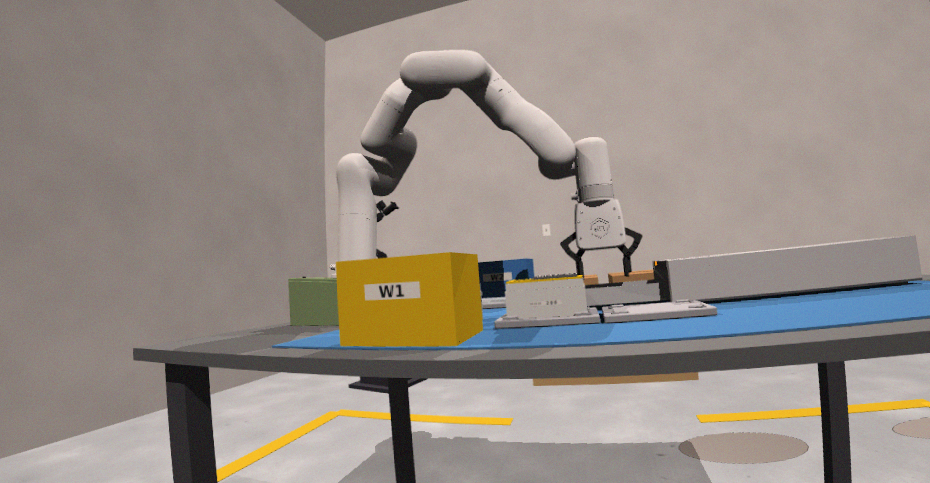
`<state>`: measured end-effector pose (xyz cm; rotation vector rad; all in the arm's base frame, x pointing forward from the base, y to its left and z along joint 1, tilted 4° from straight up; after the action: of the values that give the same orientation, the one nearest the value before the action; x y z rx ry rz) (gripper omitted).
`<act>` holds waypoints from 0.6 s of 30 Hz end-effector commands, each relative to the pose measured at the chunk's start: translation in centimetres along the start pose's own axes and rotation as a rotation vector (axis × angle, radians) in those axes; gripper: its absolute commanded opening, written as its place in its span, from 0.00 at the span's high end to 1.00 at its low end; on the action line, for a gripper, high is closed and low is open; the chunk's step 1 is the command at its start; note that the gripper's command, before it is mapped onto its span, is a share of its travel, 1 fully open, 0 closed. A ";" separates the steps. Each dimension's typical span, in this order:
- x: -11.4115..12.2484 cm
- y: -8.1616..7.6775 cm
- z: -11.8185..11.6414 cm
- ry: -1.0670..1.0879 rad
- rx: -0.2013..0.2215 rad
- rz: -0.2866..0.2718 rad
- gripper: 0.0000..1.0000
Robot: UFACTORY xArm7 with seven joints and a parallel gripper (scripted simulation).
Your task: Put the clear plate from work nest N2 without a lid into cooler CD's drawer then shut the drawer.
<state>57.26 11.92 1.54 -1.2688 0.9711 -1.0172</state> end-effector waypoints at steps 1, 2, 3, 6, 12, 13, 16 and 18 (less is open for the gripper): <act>0.0 -0.7 0.2 0.000 0.005 0.000 0.00; 0.0 -0.9 0.2 0.000 0.005 0.000 0.00; 0.0 -1.1 0.2 0.000 0.005 0.000 0.00; 0.0 -1.4 0.2 0.000 0.005 0.000 0.00; 0.0 -2.2 0.2 0.000 0.005 -0.001 0.00; 0.0 -2.4 0.2 0.000 0.005 -0.001 0.00; 0.0 -2.9 0.2 0.000 0.005 -0.001 0.00; 0.0 -3.2 0.2 0.000 0.005 -0.001 0.00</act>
<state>57.10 11.84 4.20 -1.2688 0.9711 -1.0172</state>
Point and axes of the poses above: the point where the finger pads meet when closed, its own y axis out along the fingers, its own z axis across the jaws, x = y × z, the point moved 1 cm from there along -y, back along the fingers, and after that the axes turned 4 degrees about -y, right-handed, at the moved point
